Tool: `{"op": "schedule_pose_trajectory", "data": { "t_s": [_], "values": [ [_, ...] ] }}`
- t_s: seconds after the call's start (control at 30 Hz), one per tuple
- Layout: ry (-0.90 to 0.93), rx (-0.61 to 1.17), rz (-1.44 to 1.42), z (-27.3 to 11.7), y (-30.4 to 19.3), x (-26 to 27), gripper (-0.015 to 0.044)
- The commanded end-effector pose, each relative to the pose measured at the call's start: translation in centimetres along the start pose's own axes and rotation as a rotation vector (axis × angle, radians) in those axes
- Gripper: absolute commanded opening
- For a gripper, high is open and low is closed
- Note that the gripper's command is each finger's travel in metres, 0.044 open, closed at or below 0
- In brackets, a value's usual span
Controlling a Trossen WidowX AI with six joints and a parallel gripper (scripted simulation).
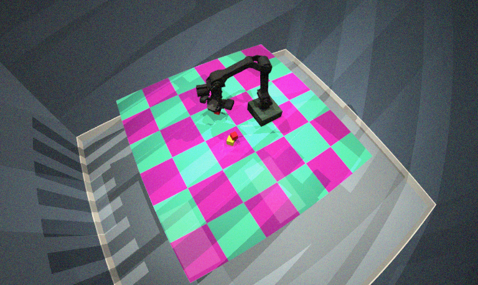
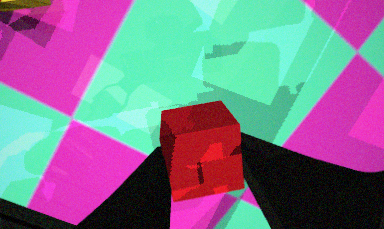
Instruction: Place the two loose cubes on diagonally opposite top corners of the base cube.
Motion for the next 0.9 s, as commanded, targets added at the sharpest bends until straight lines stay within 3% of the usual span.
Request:
{"op": "schedule_pose_trajectory", "data": {
  "t_s": [0.0, 0.87],
  "values": [
    [-0.007, -0.009, 0.046, -0.1, 1.5, 0.3, 0.0105],
    [0.004, -0.013, 0.353, 0.0, 7.4, 3.5, 0.0105]
  ]
}}
Point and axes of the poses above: the point midway between the two fingers, 35 mm back from their tips, its own z axis out along the fingers, its own x axis across the jaws, y = z × x, the point moved 3 cm from there along -z, back along the fingers, and after that the axes turned 6 degrees about -z, right-handed, at the moved point
